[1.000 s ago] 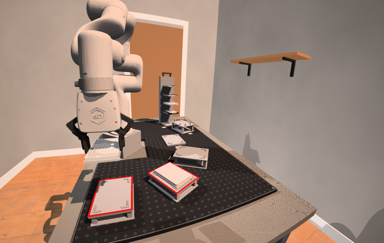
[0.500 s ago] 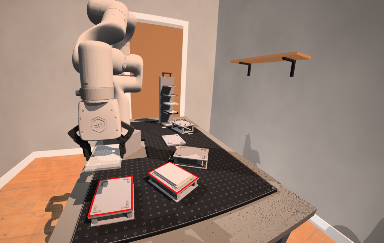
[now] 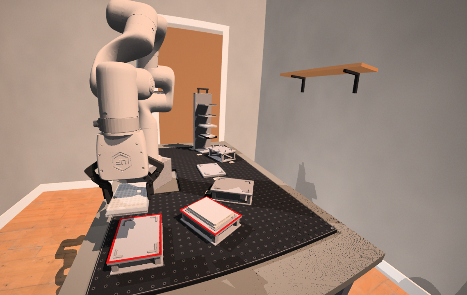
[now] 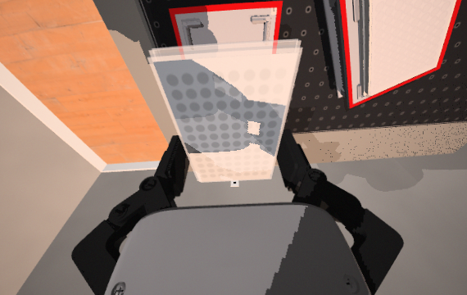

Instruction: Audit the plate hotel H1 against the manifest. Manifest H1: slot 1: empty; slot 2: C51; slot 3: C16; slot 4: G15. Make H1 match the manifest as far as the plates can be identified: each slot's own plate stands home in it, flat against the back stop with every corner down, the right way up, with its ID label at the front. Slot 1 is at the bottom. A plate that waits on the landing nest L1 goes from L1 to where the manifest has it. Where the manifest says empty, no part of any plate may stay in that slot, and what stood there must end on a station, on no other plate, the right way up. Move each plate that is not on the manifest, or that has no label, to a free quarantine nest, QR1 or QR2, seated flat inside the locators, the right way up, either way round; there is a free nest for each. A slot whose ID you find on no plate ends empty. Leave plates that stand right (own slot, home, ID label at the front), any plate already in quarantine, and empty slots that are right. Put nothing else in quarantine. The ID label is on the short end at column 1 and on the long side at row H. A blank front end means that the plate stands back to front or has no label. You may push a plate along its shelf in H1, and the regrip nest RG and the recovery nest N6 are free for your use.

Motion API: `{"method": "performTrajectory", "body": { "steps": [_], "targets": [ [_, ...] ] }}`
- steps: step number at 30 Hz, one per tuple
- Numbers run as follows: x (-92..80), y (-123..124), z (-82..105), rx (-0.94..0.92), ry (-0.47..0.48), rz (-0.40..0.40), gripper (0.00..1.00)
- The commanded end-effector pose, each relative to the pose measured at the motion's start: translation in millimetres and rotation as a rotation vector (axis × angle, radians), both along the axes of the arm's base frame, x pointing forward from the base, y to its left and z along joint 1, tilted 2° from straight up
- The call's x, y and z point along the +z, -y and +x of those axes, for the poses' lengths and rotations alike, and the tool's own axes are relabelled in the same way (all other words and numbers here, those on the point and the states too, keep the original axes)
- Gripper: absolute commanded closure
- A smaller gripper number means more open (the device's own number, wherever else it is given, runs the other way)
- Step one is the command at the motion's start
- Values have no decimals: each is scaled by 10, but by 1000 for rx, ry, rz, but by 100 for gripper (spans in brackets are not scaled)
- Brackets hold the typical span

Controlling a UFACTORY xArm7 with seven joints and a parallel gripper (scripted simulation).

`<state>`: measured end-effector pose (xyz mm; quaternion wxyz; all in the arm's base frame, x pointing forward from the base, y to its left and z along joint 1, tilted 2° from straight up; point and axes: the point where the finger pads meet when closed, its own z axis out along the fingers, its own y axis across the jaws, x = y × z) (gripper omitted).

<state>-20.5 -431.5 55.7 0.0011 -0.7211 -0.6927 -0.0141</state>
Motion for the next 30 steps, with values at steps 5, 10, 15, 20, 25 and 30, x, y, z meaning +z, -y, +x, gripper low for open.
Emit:
{"method": "performTrajectory", "body": {
  "steps": [5, 10, 15, 20, 25, 30],
  "targets": [
    [-116, 15, 2, 0, 0, -4, 100],
    [-166, 14, 3, 0, 0, -4, 100],
    [-249, 12, 4, 0, 0, -4, 100],
    [-333, 11, 6, 0, 0, -4, 100],
    [-383, 10, 7, 0, 0, -4, 100],
    [-466, 8, 8, 0, 0, -4, 100]
  ]
}}
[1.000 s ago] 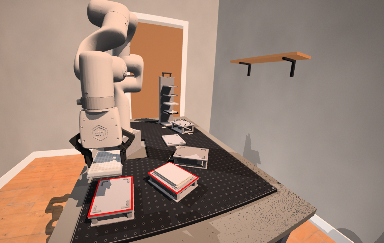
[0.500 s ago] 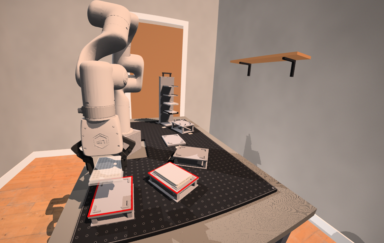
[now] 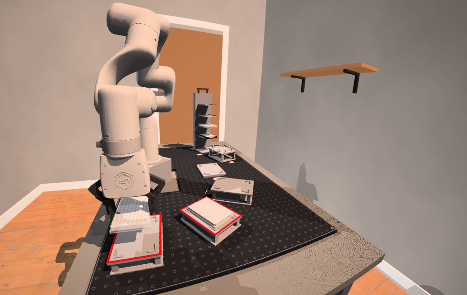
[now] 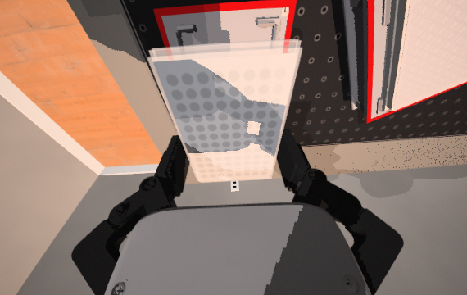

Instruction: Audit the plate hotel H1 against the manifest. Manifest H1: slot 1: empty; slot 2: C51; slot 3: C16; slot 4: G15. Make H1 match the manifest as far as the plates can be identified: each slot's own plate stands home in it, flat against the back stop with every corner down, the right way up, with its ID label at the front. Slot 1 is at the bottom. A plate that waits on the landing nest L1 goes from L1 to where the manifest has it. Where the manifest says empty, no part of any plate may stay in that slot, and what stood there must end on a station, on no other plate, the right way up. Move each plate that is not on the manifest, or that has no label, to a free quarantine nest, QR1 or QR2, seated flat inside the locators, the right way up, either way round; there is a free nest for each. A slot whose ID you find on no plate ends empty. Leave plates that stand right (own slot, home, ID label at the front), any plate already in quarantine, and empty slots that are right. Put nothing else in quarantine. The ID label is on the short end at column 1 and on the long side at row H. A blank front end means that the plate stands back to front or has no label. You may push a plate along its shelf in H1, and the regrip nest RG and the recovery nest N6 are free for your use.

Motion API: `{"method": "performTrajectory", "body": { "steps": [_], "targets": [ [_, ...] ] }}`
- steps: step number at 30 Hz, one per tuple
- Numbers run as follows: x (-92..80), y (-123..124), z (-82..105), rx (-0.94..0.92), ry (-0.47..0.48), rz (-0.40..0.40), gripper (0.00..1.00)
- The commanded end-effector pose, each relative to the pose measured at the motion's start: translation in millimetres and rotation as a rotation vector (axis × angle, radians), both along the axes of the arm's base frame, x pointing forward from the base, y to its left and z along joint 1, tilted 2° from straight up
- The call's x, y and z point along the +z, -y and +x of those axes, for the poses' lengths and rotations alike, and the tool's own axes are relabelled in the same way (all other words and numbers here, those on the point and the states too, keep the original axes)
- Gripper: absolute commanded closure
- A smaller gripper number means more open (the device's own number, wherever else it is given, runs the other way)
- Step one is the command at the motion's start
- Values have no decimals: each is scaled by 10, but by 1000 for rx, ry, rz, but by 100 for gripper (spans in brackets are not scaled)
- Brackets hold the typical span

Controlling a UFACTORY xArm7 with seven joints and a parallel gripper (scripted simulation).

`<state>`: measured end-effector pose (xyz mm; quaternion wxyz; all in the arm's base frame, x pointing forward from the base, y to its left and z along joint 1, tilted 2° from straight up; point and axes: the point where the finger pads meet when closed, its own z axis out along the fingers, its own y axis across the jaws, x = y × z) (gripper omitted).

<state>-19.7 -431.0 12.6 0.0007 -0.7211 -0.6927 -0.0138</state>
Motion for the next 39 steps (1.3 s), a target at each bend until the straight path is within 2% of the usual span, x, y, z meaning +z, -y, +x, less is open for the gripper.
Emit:
{"method": "performTrajectory", "body": {
  "steps": [1, 14, 39],
  "targets": [
    [-46, 13, 1, 0, 0, -4, 100],
    [-46, 13, 1, 0, 0, -4, 100],
    [-430, 6, 8, 0, 0, -3, 100]
  ]
}}
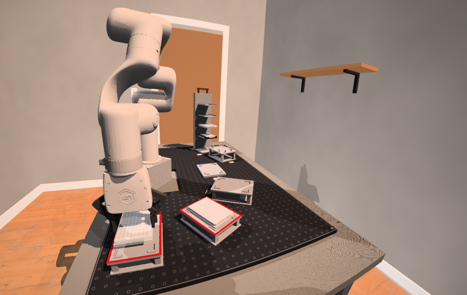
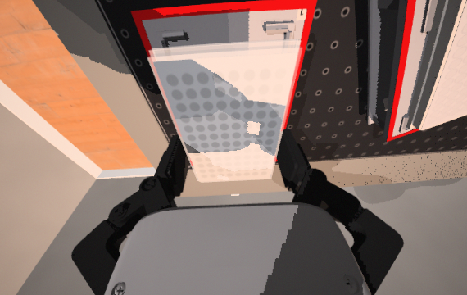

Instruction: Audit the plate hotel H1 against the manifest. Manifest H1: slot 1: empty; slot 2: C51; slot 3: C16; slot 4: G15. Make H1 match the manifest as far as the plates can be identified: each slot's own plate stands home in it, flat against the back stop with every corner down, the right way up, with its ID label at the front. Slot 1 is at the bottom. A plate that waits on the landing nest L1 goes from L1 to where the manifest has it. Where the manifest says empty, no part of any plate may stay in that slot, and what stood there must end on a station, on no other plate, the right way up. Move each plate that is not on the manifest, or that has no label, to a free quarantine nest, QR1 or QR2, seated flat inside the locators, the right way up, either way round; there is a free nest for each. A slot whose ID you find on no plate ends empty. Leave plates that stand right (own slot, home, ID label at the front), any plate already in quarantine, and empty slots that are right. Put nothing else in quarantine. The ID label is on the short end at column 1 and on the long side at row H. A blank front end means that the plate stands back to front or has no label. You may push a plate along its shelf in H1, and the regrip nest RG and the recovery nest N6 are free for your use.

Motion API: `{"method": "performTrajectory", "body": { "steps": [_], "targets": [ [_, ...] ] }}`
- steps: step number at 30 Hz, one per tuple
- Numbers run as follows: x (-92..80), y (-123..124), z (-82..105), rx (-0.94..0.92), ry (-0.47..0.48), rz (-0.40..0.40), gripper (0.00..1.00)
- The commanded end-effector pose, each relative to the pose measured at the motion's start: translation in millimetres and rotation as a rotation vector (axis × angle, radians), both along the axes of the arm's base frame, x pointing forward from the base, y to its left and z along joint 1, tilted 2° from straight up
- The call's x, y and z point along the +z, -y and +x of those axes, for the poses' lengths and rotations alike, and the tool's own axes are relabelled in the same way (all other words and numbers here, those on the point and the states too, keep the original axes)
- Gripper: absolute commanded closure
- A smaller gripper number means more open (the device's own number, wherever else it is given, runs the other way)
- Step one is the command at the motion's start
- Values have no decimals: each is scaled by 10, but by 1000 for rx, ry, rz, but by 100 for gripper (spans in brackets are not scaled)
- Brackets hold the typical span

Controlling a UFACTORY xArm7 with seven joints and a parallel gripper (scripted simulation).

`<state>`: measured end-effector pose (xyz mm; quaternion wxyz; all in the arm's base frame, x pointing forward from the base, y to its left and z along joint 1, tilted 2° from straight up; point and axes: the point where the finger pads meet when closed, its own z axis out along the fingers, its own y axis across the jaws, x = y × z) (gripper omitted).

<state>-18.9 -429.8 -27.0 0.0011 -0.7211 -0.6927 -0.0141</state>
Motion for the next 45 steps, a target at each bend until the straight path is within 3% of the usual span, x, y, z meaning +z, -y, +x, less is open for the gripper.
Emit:
{"method": "performTrajectory", "body": {
  "steps": [1, 45],
  "targets": [
    [-51, 17, 0, 0, 0, -4, 100],
    [-238, 13, 3, 0, 0, -4, 100]
  ]
}}
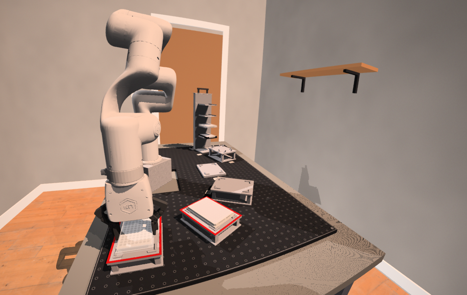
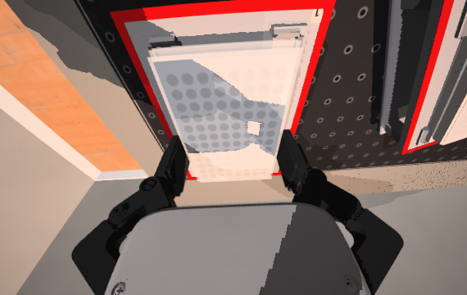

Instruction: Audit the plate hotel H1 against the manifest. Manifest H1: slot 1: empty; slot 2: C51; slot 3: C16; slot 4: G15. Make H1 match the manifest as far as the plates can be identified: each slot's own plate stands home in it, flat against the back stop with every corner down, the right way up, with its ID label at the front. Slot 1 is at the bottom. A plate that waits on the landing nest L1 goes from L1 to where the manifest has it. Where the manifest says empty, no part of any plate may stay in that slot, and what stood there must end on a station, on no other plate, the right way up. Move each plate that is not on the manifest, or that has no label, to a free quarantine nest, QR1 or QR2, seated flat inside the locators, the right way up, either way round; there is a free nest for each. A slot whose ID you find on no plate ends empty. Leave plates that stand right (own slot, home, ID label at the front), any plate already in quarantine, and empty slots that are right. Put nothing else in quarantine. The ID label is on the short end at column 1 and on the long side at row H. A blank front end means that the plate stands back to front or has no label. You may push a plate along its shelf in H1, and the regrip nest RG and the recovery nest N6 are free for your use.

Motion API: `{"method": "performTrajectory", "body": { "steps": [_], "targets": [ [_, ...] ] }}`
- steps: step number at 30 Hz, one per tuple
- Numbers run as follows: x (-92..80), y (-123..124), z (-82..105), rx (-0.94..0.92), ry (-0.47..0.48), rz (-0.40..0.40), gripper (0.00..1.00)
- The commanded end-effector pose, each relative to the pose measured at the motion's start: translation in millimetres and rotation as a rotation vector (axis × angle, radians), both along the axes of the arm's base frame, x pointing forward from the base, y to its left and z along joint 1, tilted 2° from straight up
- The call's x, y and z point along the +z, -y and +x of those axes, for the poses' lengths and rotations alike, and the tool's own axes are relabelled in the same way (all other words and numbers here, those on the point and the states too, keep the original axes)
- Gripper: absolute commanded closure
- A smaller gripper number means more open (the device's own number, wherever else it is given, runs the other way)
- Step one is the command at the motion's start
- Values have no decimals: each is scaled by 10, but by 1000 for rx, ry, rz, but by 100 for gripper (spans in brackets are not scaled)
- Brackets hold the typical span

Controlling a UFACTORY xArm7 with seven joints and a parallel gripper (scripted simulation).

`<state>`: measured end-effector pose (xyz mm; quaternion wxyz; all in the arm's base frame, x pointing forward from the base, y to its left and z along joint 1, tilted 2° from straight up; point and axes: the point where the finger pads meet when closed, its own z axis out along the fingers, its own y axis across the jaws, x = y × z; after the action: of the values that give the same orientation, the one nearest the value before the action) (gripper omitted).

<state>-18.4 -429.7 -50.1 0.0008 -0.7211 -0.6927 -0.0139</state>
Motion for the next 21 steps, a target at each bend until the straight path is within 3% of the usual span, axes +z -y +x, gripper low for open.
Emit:
{"method": "performTrajectory", "body": {
  "steps": [1, 20, 21],
  "targets": [
    [-13, 14, -1, 0, 0, -4, 100],
    [-14, 15, -1, 0, 0, -4, 100],
    [-21, 14, -1, 0, 0, -4, 0]
  ]
}}
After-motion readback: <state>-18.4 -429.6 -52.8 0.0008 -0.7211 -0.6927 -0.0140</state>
